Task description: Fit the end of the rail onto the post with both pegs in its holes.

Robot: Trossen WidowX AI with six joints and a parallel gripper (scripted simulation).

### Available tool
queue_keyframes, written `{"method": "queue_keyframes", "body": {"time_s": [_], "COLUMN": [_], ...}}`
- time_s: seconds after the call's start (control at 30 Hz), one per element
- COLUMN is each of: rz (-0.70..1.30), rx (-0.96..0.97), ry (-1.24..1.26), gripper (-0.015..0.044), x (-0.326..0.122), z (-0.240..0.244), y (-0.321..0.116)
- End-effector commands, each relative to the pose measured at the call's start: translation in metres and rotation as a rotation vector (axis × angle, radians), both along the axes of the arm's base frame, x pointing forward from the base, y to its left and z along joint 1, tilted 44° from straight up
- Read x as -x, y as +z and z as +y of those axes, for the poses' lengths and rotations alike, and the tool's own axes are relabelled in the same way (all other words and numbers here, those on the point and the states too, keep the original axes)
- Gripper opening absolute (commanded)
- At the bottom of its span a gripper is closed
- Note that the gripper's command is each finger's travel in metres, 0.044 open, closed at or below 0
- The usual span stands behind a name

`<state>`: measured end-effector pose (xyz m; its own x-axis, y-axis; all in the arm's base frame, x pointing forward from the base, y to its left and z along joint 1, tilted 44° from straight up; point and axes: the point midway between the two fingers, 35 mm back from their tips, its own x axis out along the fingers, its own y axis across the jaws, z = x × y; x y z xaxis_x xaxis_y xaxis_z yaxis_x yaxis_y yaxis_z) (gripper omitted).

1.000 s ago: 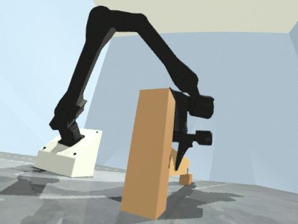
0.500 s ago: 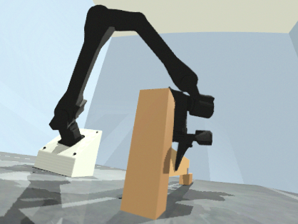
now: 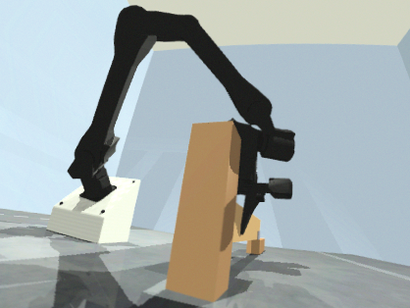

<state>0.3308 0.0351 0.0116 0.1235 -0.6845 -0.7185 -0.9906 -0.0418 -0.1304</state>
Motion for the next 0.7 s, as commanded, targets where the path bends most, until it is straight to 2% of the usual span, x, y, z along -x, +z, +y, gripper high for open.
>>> {"method": "queue_keyframes", "body": {"time_s": [0.0, 0.67], "rz": [0.001, 0.001], "rx": [-0.001, 0.0], "ry": [0.007, 0.007], "gripper": [0.0, 0.0], "x": [0.0004, 0.0008], "z": [0.0004, -0.0049], "y": [0.0028, 0.0061]}}
